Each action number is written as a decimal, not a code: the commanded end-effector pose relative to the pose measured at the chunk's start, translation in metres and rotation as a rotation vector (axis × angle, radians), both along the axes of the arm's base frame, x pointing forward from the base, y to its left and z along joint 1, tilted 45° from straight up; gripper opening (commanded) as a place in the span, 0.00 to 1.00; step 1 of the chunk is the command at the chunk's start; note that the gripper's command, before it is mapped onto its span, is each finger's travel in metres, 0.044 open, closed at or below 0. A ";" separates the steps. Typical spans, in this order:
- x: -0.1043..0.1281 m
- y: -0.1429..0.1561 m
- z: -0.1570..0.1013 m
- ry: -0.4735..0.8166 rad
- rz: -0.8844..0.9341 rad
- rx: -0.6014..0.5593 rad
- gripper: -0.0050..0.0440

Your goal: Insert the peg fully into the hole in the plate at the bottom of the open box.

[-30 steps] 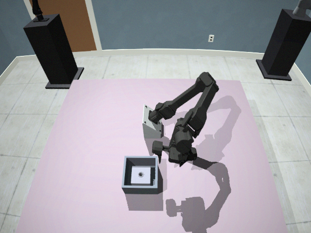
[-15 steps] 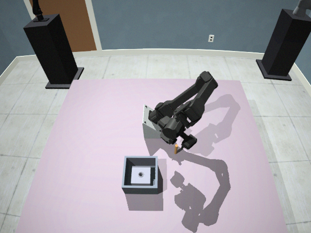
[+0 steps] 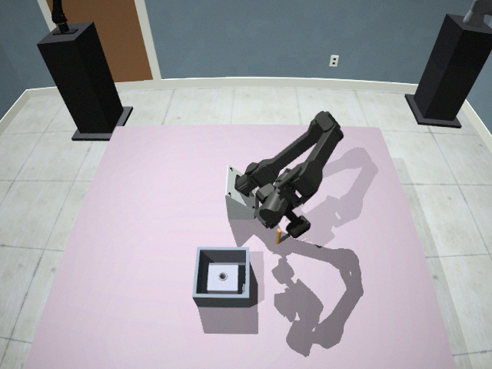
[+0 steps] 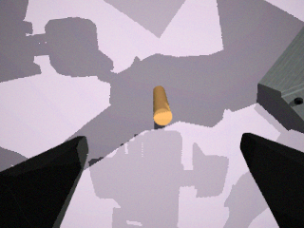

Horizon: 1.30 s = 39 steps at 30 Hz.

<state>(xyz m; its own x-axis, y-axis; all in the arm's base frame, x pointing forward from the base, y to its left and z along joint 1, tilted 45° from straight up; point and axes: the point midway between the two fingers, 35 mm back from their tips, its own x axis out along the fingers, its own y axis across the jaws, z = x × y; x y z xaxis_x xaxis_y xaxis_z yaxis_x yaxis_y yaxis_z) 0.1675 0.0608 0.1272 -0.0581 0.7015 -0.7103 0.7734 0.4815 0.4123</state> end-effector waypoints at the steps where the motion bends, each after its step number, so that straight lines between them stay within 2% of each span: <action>1: -0.002 0.006 -0.006 -0.001 -0.003 0.003 1.00; 39: -0.003 0.043 -0.045 -0.001 -0.003 -0.002 1.00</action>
<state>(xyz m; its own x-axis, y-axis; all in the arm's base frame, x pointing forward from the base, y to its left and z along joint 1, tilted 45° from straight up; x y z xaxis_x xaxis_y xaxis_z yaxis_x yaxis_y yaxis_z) 0.1671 0.1008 0.0860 -0.0499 0.6976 -0.7147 0.7717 0.4812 0.4158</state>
